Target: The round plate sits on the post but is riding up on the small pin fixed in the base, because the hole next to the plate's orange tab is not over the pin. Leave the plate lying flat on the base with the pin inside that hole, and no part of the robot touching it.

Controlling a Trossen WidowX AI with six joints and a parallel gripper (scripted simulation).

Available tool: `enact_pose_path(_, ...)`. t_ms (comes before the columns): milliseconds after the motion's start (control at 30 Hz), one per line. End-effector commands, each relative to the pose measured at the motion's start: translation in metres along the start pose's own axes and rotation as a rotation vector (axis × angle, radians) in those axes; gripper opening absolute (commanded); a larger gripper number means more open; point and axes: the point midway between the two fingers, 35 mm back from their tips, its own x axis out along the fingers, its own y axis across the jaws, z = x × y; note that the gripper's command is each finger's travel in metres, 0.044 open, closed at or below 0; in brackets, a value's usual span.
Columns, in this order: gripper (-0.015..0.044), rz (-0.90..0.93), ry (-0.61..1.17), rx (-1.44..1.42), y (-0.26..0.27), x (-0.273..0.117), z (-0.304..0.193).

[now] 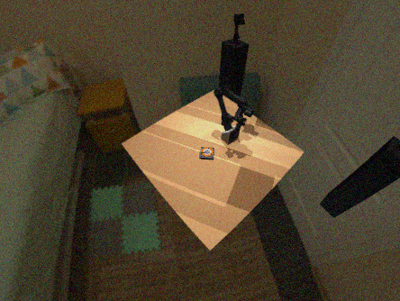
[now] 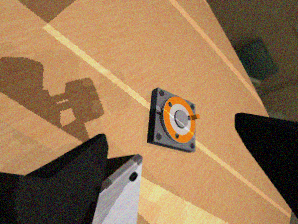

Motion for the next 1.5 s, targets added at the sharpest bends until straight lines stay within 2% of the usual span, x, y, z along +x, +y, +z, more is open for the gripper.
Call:
enact_pose_path(0,0.0374,0.003,0.004,0.006,-0.001,0.001,0.001)
enact_pose_path(300,0.0137,0.136,0.185,0.246,-0.036,0.041,0.020)
enact_pose_path(467,0.0006,0.207,0.297,0.420,-0.063,0.078,0.023)
enact_pose_path(867,0.0000,0.314,0.530,0.742,-0.110,0.163,-0.005)
enact_pose_path(1033,0.0000,0.349,0.685,0.939,-0.127,0.212,-0.045)
enact_pose_path(1133,0.0000,0.344,0.727,0.999,-0.133,0.228,-0.059)
enact_pose_path(1267,0.0000,0.323,0.841,1.150,-0.145,0.268,-0.103)
enact_pose_path(1467,0.0000,0.318,0.862,1.175,-0.146,0.275,-0.113)
